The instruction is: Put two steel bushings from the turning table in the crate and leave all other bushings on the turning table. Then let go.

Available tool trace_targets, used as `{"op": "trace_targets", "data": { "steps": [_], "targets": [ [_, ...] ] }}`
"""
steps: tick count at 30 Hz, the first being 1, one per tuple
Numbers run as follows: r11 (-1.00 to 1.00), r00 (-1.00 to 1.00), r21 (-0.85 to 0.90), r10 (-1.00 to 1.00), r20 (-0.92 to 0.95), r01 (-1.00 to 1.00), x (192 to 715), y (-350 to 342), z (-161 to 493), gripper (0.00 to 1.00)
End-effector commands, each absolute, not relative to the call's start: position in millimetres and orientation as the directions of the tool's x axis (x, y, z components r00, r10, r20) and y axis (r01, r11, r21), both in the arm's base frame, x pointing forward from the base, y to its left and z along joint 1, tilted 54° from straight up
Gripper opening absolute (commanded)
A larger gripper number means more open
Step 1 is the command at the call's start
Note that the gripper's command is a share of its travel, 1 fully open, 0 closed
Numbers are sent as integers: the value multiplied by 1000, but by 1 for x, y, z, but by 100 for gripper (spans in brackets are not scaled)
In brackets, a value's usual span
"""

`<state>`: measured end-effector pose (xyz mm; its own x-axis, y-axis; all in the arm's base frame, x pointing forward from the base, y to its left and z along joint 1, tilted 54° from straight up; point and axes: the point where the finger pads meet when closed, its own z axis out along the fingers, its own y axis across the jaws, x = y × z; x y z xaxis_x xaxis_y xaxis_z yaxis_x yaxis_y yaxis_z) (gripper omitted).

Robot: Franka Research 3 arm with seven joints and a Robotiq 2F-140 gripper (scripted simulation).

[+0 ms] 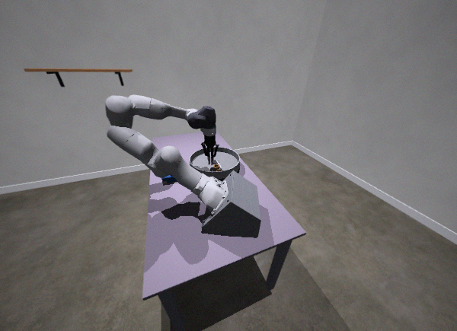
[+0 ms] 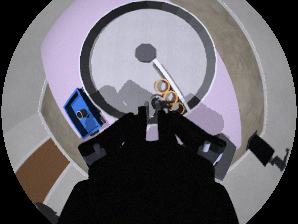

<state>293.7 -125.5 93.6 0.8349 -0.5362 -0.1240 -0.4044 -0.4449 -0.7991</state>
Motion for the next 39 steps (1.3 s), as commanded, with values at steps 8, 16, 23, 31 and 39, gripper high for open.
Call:
{"op": "trace_targets", "data": {
  "steps": [8, 16, 23, 31, 39],
  "targets": [
    [-450, 836, -797, -536, -119, -402, 294, -127, 93, 10],
    [-450, 836, -797, -536, -119, -402, 294, -127, 93, 10],
    [-450, 836, -797, -536, -119, -402, 294, -127, 93, 10],
    [-450, 836, -797, -536, -119, -402, 296, -124, 90, 10],
    [-450, 836, -797, -536, -119, -402, 302, -112, 81, 10]
  ]
}}
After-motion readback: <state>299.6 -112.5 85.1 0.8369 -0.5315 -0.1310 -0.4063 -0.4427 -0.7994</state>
